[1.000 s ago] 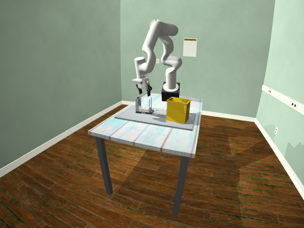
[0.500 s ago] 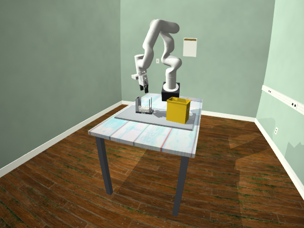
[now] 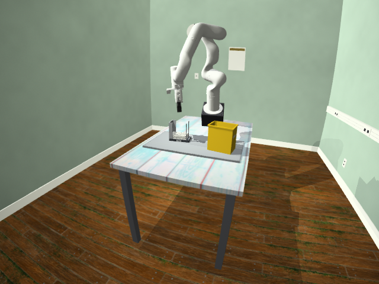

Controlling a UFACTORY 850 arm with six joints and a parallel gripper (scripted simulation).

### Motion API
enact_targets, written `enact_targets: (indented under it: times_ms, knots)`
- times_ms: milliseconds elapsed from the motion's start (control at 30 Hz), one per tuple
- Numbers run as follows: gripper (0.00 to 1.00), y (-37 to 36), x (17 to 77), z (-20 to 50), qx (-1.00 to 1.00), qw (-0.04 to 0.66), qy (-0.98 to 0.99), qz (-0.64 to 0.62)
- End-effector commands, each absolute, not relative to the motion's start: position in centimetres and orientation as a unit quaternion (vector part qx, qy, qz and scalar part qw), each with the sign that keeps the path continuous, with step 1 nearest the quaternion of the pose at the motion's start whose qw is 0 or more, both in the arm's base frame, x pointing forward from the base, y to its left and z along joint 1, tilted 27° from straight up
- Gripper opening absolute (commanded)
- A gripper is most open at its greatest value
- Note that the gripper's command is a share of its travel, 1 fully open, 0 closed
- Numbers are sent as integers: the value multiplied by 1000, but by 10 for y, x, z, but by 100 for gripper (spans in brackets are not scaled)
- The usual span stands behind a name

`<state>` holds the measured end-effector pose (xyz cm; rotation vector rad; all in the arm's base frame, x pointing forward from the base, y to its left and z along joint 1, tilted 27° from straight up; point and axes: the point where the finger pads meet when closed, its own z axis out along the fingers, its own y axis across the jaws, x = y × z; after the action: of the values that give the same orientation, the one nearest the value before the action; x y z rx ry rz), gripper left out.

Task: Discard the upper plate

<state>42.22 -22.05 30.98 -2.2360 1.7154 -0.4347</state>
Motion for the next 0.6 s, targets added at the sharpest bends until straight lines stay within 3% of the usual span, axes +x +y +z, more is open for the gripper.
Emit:
enact_targets:
  times_ms: [0, 567]
  knots:
    - [100, -225, 405, 307, -725, 157, 652, -161]
    - [100, -229, 390, 303, -671, 166, 703, -167]
